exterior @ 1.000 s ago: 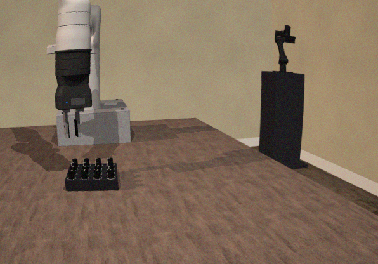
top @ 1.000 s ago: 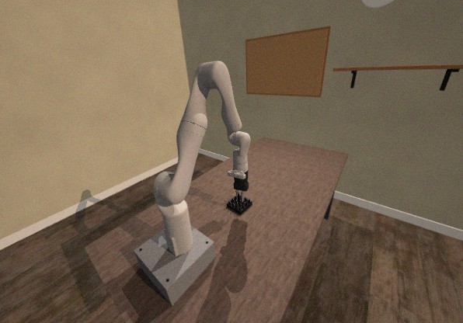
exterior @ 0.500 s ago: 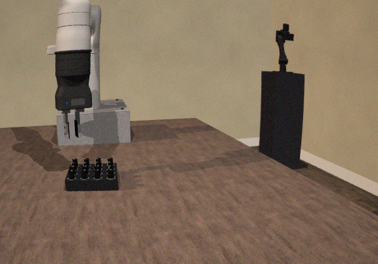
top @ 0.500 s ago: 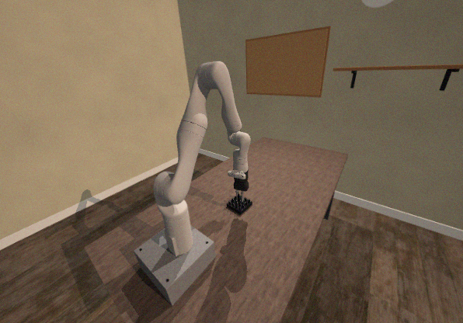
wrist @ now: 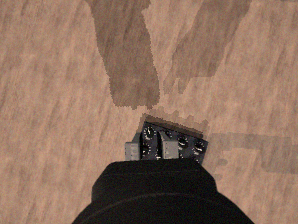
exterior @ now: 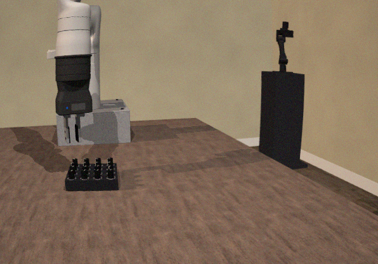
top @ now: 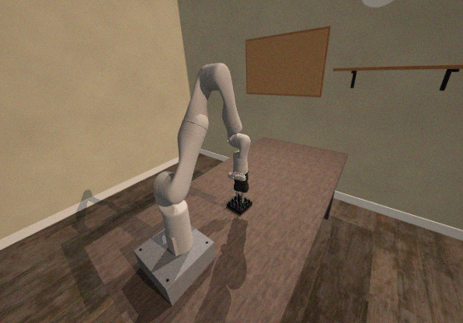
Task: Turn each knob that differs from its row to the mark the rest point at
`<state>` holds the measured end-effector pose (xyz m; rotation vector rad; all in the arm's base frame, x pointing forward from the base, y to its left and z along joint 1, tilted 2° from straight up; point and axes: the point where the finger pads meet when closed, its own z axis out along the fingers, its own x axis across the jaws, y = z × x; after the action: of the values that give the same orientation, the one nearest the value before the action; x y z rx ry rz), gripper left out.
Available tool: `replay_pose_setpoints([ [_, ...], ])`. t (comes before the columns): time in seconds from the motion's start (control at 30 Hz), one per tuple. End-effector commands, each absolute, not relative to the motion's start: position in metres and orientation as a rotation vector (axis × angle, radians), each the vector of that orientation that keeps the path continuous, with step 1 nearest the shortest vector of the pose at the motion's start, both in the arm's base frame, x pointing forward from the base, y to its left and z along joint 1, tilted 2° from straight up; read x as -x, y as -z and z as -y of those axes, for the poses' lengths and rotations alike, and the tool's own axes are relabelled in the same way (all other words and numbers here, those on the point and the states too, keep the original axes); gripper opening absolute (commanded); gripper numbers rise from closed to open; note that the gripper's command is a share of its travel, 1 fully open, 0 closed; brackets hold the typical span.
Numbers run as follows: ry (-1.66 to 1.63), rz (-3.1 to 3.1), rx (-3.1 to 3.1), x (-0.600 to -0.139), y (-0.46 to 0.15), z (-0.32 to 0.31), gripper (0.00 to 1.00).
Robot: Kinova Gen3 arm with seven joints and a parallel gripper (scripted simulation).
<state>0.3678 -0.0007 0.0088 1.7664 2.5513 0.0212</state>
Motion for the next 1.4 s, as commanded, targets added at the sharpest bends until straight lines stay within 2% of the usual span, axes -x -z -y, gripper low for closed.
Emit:
replay_pose_setpoints([
  [0.0,-0.016,-2.553,-1.769,-0.366,-0.004,0.001,0.46],
  [1.37,-0.016,-2.553,-1.769,-0.367,0.024,0.001,0.46],
])
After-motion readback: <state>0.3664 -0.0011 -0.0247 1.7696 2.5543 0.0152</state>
